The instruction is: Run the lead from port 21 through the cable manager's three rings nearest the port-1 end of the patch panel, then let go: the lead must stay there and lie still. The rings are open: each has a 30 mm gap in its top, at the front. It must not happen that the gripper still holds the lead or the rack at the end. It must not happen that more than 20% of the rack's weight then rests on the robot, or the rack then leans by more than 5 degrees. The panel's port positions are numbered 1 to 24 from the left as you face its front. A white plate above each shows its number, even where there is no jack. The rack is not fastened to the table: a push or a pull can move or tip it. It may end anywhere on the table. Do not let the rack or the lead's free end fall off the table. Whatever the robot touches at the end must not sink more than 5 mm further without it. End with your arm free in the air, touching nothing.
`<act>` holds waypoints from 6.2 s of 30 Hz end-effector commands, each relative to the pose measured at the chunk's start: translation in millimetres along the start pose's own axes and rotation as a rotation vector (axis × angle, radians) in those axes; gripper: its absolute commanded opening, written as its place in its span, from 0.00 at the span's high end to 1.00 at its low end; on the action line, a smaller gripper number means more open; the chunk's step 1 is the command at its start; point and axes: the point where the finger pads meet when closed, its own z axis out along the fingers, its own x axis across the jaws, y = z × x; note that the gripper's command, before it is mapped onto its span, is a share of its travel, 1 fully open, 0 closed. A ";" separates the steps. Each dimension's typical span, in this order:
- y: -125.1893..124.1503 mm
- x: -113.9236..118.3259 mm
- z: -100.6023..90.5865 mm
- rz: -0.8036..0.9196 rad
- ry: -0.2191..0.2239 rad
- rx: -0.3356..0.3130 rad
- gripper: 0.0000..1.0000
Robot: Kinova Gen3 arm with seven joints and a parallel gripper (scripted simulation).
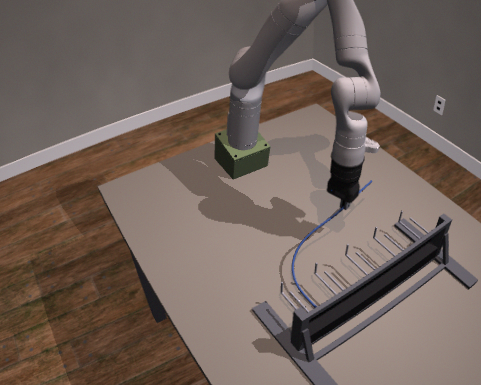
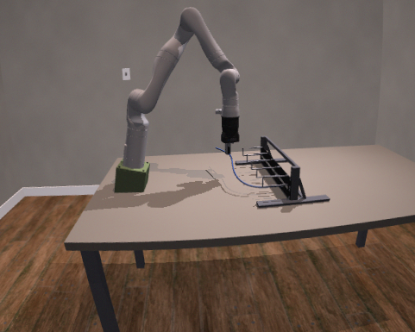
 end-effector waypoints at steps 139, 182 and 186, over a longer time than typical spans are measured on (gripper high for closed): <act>-44.9 129.5 -52.9 0.277 0.016 -0.001 1.00; -44.7 130.5 9.3 0.277 0.016 -0.001 1.00; -44.7 130.6 16.7 0.277 0.016 -0.001 1.00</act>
